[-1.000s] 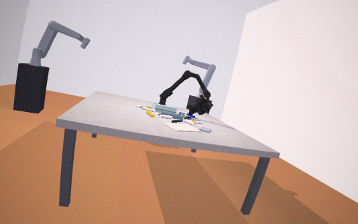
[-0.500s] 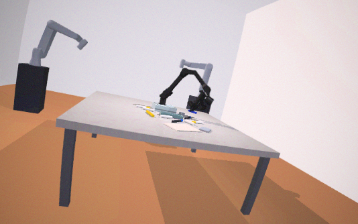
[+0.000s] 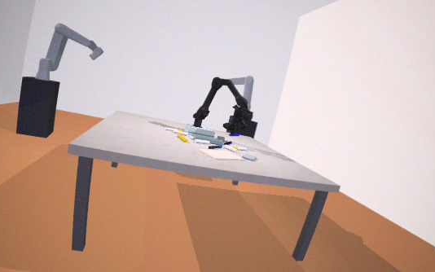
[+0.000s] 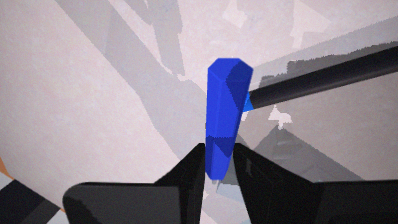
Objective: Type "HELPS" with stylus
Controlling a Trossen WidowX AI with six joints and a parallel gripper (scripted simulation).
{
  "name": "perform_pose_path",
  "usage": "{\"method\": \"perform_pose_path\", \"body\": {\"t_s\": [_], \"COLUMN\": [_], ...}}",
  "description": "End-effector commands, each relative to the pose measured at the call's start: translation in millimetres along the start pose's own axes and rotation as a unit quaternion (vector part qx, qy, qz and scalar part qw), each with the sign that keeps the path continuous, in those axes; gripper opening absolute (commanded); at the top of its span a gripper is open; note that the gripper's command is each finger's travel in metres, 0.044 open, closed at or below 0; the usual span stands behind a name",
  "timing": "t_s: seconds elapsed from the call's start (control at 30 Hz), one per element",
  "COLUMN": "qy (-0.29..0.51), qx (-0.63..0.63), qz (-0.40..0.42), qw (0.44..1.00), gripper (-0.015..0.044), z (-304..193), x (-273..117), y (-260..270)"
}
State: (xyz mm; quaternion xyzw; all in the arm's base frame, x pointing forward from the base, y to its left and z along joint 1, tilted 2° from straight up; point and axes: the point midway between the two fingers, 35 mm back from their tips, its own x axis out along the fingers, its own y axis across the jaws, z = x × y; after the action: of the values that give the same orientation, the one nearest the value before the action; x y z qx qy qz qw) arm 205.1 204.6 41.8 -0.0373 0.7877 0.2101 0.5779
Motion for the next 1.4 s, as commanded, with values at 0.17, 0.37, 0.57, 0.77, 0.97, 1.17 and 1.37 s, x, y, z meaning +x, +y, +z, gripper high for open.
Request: {"method": "perform_pose_path", "body": {"t_s": [0.17, 0.37, 0.57, 0.77, 0.97, 1.17, 1.37], "qy": [-0.087, -0.151, -0.217, -0.282, -0.347, -0.408, -0.464], "qx": [-0.015, -0.022, -0.03, -0.039, -0.048, -0.057, -0.066], "qz": [0.046, 0.066, 0.076, 0.075, 0.064, 0.042, 0.01], "qw": [0.995, 0.986, 0.973, 0.956, 0.935, 0.91, 0.883], "gripper": [0.0, 0.0, 0.0, 0.0, 0.0, 0.0, 0.0], "z": [8, 11, 12, 10, 5, -2, -12], "x": [-18, -30, -42, -54, -65, -74, -83], "y": [-30, -52, -74, -96, -117, -138, -158]}}
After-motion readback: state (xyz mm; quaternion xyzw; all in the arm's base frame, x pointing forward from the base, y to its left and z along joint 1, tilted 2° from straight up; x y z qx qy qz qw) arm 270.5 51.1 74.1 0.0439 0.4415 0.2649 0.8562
